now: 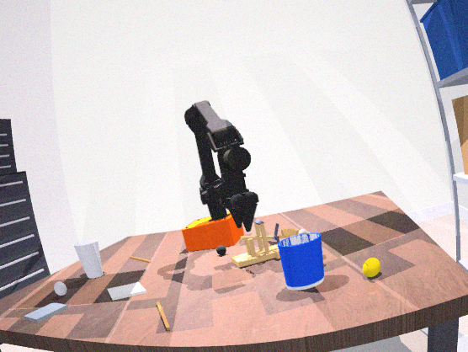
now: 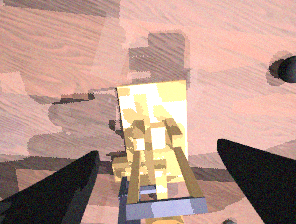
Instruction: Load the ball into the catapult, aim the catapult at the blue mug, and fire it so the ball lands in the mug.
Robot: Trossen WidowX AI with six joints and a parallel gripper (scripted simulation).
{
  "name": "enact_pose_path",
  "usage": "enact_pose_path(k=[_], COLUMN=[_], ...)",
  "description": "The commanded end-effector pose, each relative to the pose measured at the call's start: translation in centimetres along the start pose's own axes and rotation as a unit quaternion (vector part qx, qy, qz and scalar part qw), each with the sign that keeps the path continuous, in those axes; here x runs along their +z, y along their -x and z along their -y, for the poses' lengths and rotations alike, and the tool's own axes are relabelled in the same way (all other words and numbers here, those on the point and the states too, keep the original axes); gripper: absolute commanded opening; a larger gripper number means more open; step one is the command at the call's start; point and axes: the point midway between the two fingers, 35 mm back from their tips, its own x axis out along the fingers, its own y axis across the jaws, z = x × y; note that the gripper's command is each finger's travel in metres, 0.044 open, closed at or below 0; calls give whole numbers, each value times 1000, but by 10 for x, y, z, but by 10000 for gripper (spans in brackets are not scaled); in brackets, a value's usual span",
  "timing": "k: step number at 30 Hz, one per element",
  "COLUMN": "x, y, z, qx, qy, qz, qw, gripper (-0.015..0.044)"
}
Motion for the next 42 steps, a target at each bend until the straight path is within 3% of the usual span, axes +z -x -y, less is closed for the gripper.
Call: enact_pose_path(k=[1, 37, 42], x=[1, 1, 0], y=[-10, -64, -60], z=[2, 3, 2], qx=[-3, -3, -2], qy=[2, 2, 0], qz=[0, 0, 0], qw=[1000, 1000, 1000], gripper=[440, 440, 309])
